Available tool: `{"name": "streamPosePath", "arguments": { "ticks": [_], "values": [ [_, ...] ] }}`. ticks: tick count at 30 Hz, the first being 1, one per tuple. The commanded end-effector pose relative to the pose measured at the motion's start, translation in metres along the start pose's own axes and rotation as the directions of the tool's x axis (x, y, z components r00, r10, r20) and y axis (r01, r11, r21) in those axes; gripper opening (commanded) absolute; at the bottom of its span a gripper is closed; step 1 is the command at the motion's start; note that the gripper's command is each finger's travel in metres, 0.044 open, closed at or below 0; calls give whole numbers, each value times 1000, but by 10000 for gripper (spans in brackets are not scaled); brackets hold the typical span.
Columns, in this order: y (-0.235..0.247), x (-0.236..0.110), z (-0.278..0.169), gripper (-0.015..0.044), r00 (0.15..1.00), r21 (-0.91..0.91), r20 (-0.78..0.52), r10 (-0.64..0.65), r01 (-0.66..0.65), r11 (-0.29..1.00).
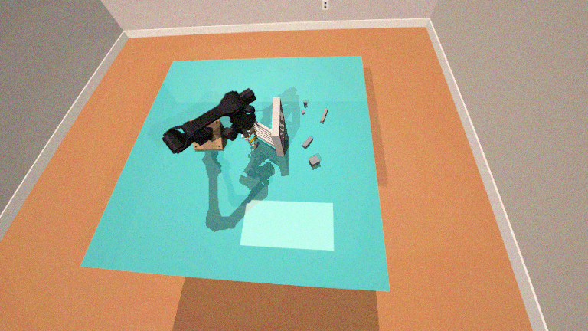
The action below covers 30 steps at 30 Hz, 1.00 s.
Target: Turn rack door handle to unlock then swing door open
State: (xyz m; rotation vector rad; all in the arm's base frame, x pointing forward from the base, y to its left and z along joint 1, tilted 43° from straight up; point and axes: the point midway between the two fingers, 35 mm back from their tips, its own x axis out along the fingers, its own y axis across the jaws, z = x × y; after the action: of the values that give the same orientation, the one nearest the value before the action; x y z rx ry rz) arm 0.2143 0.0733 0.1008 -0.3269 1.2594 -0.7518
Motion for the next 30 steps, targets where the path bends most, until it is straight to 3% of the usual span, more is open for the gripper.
{"name": "streamPosePath", "arguments": {
  "ticks": [1, 30],
  "values": [
    [-8, 0, 2, 12, 1000, -73, 5, -1, 1, 997],
    [-61, 0, 29, 12, 1000, -471, 6, -3, 5, 882]
  ]
}}
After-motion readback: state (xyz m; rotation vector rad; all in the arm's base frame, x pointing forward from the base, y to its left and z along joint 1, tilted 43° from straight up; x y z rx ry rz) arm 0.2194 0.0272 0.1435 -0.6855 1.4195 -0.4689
